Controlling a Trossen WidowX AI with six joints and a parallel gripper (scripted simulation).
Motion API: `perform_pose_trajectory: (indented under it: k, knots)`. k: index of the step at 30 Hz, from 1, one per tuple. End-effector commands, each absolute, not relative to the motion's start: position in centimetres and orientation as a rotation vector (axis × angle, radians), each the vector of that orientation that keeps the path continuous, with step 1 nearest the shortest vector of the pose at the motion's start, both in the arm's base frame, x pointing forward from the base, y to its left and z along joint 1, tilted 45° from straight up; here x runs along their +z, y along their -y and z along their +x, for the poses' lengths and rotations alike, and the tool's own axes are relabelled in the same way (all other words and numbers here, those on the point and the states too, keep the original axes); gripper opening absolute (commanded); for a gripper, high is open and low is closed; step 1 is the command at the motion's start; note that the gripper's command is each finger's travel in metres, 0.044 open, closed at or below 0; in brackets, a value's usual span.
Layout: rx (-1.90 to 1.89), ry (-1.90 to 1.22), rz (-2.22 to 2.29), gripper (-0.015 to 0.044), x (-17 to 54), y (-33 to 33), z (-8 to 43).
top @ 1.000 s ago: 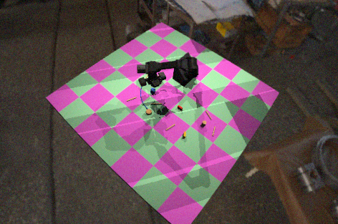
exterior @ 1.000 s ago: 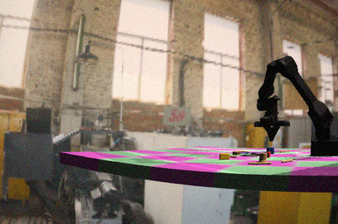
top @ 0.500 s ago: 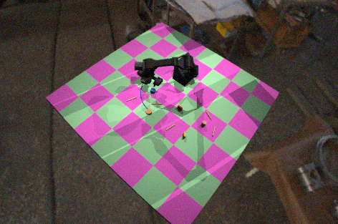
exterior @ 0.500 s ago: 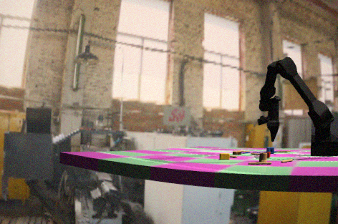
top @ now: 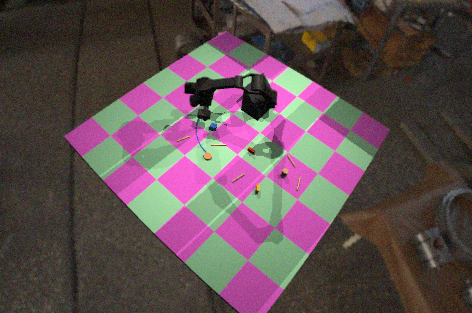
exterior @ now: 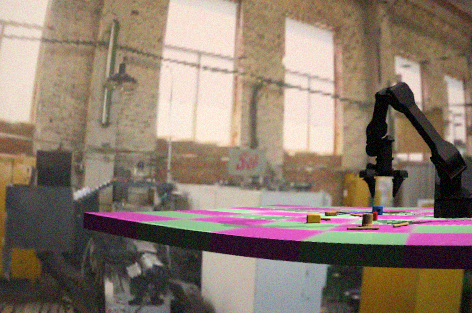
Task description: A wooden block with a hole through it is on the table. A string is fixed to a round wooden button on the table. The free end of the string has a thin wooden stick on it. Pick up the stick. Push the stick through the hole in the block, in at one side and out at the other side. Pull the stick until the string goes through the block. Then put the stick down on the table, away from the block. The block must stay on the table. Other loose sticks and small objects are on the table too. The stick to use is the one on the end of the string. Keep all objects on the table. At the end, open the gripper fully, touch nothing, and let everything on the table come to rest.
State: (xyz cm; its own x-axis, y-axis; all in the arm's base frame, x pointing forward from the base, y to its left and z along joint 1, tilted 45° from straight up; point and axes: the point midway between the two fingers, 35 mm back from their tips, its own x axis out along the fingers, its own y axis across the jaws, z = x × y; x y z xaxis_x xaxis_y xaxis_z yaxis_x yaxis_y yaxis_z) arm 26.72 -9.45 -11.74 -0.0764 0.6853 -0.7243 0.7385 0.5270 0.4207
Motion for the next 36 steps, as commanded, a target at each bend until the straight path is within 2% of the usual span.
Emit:
perform_pose_trajectory:
  k: [1,14,29,36]
  knots:
    - [-0.966,-1.783,1.787,0.044,-13.5,12.1,26.0]
    - [-1.959,-1.432,2.243,0.044,-15.2,13.8,25.3]
    - [-1.978,-1.421,2.249,0.044,-15.3,13.8,25.2]
    - [-1.978,-1.421,2.249,0.0256,-15.3,13.8,25.2]
